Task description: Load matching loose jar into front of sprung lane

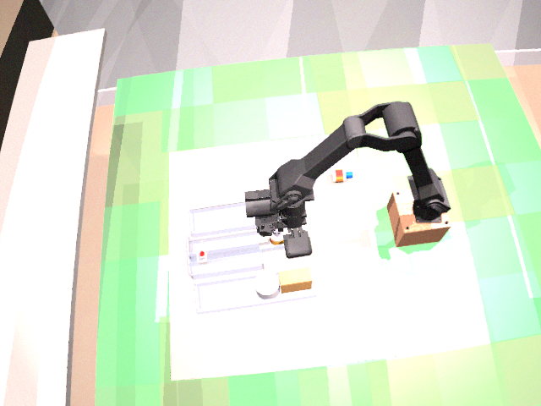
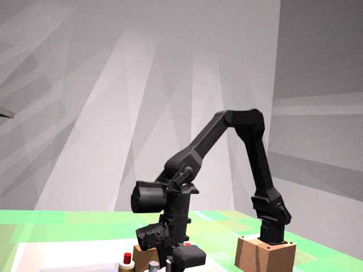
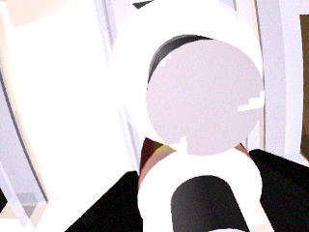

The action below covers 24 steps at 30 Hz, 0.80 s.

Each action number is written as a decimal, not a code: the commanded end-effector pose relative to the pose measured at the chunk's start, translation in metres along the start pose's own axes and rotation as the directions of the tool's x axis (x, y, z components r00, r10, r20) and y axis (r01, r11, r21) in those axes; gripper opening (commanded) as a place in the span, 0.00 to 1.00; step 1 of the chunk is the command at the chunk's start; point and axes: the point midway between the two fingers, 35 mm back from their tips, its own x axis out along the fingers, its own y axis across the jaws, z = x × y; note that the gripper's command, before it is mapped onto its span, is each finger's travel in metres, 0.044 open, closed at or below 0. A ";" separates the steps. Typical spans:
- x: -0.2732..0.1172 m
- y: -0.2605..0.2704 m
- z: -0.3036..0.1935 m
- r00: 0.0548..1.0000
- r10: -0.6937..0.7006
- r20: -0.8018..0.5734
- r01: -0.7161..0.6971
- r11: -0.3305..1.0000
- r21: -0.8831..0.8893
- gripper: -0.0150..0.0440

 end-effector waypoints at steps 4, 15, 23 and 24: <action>0.000 -0.001 0.001 1.000 -0.002 0.013 0.002 1.000 0.001 0.25; 0.000 0.000 -0.003 1.000 -0.002 0.013 0.002 1.000 0.001 0.25; 0.000 0.000 -0.002 1.000 -0.002 0.013 0.002 1.000 0.001 0.39; 0.000 0.000 -0.002 1.000 -0.002 0.013 0.002 1.000 0.001 0.43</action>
